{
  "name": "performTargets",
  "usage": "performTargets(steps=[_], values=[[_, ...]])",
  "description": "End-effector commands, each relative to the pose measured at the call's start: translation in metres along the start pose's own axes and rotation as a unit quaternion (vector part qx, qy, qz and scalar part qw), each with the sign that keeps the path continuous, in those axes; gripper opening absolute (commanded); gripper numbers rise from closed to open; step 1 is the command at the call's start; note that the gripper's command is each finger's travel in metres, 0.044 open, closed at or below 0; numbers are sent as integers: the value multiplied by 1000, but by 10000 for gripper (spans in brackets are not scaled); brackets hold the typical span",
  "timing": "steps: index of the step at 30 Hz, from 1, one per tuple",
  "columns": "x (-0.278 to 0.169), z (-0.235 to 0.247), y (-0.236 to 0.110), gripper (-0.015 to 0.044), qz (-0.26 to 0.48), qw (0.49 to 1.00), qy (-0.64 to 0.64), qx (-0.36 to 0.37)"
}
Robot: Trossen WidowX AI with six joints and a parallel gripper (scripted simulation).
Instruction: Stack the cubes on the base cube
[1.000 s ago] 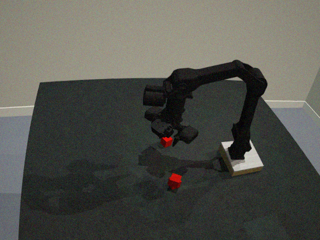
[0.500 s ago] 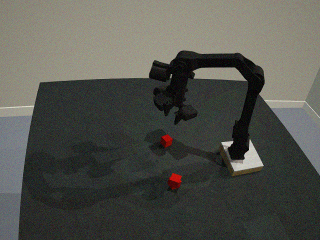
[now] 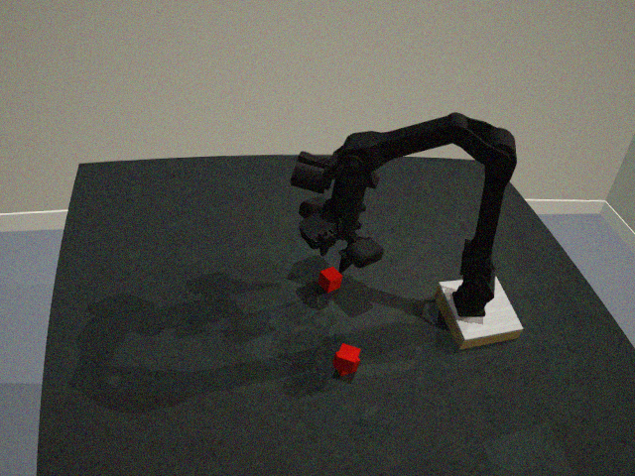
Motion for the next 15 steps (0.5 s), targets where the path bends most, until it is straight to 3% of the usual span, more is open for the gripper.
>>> performTargets(steps=[1, 15], values=[[-2, 2, 10, 265, 4, 1000, 3, 4], [-2, 1, 29, 265, 4, 1000, 3, 4]])
Point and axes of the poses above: the point midway between the two fingers, 35 mm back from their tips, its own y axis out along the fingers, its own z axis across the jaws, x = y × z, the point moved 1 cm from there along -y, back along the fingers, and after that the axes turned 2 degrees about y, right-handed, at the moved point
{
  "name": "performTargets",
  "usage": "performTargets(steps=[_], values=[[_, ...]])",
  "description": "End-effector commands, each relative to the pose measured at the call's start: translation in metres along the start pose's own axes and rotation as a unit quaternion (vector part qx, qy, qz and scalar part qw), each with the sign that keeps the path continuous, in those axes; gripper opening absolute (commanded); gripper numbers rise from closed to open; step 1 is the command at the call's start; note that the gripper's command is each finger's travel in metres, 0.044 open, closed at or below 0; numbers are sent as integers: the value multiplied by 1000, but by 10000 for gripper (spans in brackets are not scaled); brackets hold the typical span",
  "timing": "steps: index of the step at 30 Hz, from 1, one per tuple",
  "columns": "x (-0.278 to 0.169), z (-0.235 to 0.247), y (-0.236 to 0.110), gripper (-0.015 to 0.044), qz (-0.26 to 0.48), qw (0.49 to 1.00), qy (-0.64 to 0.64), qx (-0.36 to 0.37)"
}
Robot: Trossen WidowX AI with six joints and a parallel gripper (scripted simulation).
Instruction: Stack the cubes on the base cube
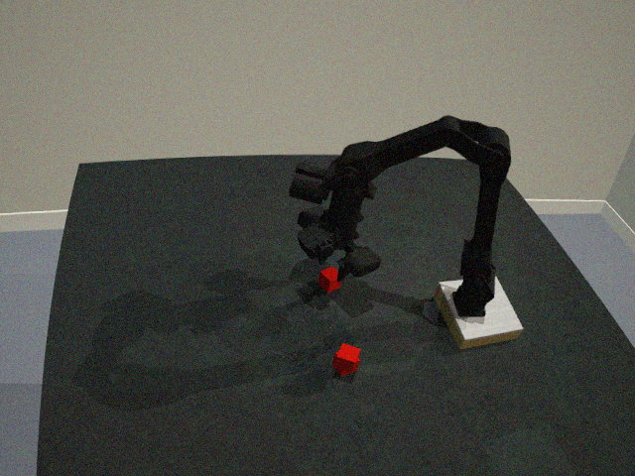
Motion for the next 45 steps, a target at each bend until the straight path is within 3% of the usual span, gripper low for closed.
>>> performTargets(steps=[1, 10, 16, 22, 45], values=[[-1, 1, 8, 265, 3, 1000, 3, 2], [-2, 1, 20, 265, 3, 1000, 3, 2], [-2, 1, 20, 107, 3, 1000, 3, 2], [-1, 1, 15, 105, 3, 1000, 3, 2], [2, -3, -56, 105, 3, 1000, 3, 2]])
Point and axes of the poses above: the point midway between the two fingers, 35 mm back from their tips, its own y axis out along the fingers, its own z axis across the jaws, x = y × z, the point moved 1 cm from there along -y, back along the fingers, and after that the axes turned 2 degrees about y, right-handed, at the moved point
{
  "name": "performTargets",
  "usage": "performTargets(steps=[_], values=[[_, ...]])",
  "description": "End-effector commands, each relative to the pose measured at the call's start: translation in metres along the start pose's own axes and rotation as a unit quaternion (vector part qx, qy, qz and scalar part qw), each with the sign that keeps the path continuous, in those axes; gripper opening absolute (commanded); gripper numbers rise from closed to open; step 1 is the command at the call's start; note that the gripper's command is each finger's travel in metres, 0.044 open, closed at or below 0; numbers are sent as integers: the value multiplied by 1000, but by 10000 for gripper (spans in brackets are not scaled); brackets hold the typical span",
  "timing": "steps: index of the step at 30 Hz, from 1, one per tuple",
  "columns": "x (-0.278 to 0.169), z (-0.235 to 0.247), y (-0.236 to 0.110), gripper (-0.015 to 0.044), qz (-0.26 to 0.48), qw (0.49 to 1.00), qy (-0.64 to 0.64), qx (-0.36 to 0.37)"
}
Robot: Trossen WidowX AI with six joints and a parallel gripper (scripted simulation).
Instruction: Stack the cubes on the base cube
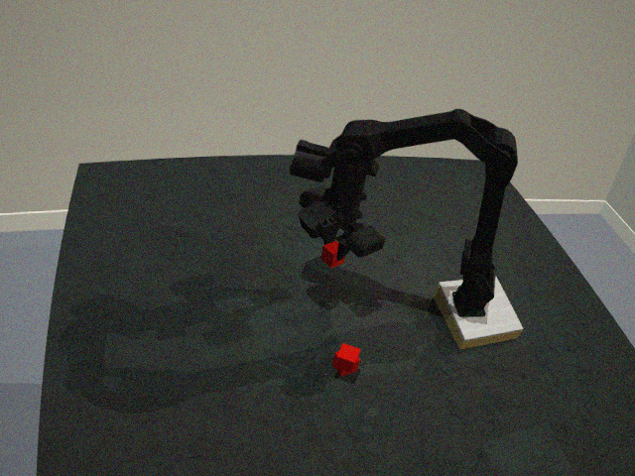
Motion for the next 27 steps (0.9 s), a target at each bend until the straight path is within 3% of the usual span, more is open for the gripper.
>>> performTargets(steps=[1, 11, 27], values=[[0, 0, -13, 105, -1, 1000, -3, -3], [-3, 4, -43, 105, -1, 1000, -3, -3], [22, 32, -42, 105, -5, 997, -71, -9]])
Point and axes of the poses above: the point midway between the two fingers, 35 mm back from their tips, its own y axis out along the fingers, its own z axis across the jaws, x = y × z, the point moved 1 cm from there along -y, back along the fingers, and after that the axes turned 2 degrees about y, right-handed, at the moved point
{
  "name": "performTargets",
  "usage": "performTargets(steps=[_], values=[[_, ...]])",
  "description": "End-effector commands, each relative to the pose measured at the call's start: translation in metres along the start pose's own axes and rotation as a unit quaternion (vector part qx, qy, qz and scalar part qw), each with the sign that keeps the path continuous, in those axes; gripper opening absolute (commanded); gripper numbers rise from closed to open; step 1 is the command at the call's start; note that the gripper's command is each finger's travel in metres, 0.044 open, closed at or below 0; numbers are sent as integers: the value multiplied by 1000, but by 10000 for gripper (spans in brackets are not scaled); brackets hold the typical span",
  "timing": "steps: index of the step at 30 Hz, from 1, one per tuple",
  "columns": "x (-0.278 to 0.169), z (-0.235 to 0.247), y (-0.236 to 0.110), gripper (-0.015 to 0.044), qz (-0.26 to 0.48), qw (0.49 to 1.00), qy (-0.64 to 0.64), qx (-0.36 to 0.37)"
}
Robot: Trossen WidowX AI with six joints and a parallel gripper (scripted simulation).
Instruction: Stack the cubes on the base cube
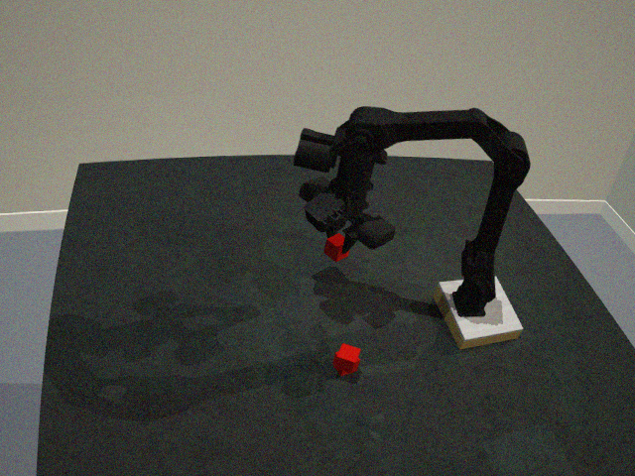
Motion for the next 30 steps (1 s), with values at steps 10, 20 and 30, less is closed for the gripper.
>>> performTargets(steps=[10, 20, 30], values=[[27, 30, 2, 105, -1, 998, -67, -3], [46, 57, 4, 105, -3, 993, -116, -1], [62, 86, 7, 105, -3, 987, -162, 3]])
Point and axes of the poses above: the point midway between the two fingers, 35 mm back from their tips, its own y axis out along the fingers, its own z axis across the jaws, x = y × z, the point moved 1 cm from there along -y, back along the fingers, and after that the axes turned 2 degrees about y, right-handed, at the moved point
